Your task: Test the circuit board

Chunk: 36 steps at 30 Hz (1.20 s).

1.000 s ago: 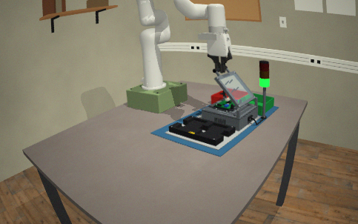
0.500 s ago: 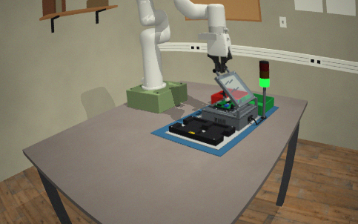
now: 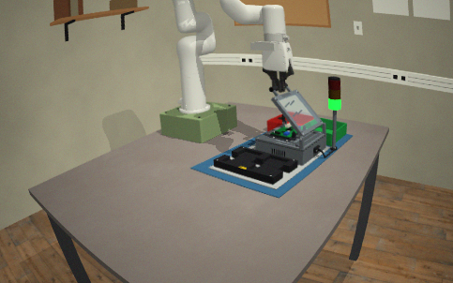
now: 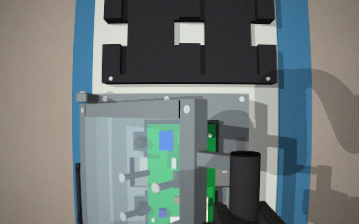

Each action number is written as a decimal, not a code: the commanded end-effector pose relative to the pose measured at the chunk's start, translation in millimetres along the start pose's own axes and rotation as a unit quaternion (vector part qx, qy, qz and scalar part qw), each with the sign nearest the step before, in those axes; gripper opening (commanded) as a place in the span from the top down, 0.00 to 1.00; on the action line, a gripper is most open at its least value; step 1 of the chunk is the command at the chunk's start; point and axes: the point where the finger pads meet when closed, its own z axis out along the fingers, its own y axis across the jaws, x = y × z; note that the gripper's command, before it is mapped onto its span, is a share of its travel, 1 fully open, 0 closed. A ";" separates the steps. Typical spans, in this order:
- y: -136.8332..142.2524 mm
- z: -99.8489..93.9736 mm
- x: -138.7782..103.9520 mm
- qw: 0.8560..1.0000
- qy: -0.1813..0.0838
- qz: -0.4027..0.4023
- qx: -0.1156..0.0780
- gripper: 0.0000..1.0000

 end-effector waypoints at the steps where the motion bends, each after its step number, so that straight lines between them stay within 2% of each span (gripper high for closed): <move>1: -1.2 -1.3 0.0 1.000 0.000 0.000 0.002 1.00; 11: -4.4 -4.6 0.0 1.000 0.000 0.000 0.002 1.00; 29: -42.2 -36.2 0.0 1.000 0.000 0.000 0.002 1.00; 36: -51.7 -41.9 0.0 1.000 0.000 0.000 0.002 1.00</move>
